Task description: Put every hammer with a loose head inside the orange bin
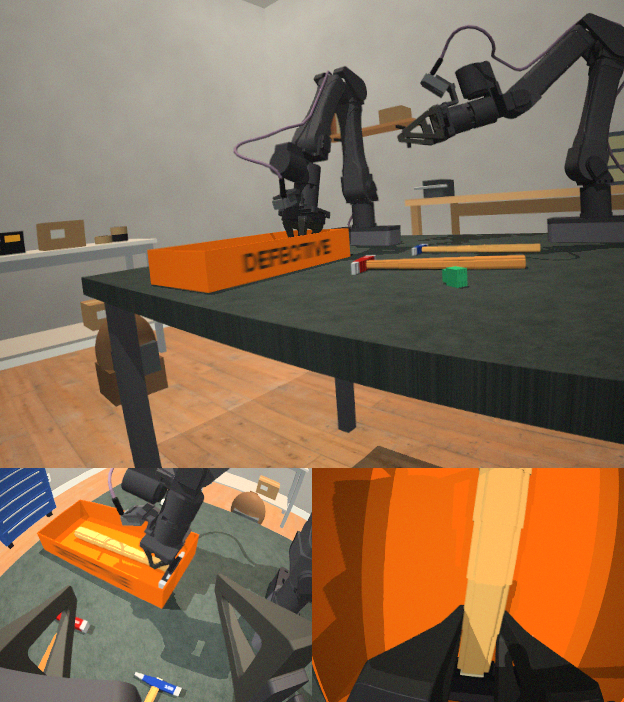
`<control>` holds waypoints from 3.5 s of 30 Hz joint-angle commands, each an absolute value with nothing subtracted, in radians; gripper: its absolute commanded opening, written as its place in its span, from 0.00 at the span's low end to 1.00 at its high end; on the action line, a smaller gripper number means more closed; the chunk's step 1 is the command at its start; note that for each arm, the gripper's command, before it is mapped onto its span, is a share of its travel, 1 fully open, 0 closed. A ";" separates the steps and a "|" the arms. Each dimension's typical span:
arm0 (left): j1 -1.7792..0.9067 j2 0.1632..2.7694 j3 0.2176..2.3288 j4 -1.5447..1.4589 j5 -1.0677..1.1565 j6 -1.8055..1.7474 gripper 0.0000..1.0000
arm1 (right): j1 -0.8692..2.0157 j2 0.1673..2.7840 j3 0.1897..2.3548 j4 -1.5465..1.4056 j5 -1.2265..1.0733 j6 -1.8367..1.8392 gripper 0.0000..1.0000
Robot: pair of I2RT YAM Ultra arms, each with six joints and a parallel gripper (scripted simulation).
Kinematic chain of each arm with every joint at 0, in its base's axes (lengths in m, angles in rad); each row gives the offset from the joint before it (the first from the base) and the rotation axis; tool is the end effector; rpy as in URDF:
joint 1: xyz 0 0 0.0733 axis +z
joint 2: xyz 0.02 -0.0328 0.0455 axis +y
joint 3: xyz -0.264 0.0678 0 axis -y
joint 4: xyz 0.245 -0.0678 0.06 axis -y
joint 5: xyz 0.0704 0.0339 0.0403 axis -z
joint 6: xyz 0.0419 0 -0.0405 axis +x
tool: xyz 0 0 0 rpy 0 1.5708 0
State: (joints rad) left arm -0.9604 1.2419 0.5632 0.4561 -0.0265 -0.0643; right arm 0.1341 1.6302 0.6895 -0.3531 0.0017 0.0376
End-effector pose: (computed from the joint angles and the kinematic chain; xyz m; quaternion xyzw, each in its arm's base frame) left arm 0.1580 -0.2221 0.2366 0.3310 0.7077 -0.2969 0.5491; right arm 0.2566 0.0357 0.1117 -0.0477 0.9893 0.0110 0.1376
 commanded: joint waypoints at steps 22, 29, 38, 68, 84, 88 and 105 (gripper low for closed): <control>-0.963 1.253 0.574 0.477 -0.036 -0.067 1.00 | 0.129 1.639 0.662 -0.269 -0.005 0.037 0.57; -0.963 1.253 0.574 0.477 -0.036 -0.067 1.00 | 0.125 1.599 0.698 -0.290 -0.005 0.032 0.59; -0.963 1.253 0.574 0.477 -0.036 -0.067 1.00 | 0.125 1.552 0.705 -0.347 -0.004 0.035 0.59; -0.927 1.308 0.642 0.323 -0.045 -0.072 1.00 | 0.147 1.279 0.664 -0.615 0.049 0.087 1.00; -0.697 1.824 1.165 -0.102 -0.040 -0.071 1.00 | 0.196 0.922 0.548 -0.710 0.121 0.153 1.00; -0.676 1.881 1.228 -0.146 -0.040 -0.071 1.00 | 0.200 0.904 0.545 -0.715 0.123 0.155 1.00; -0.634 2.001 1.380 -0.220 -0.037 -0.070 1.00 | 0.204 0.893 0.548 -0.714 0.121 0.156 1.00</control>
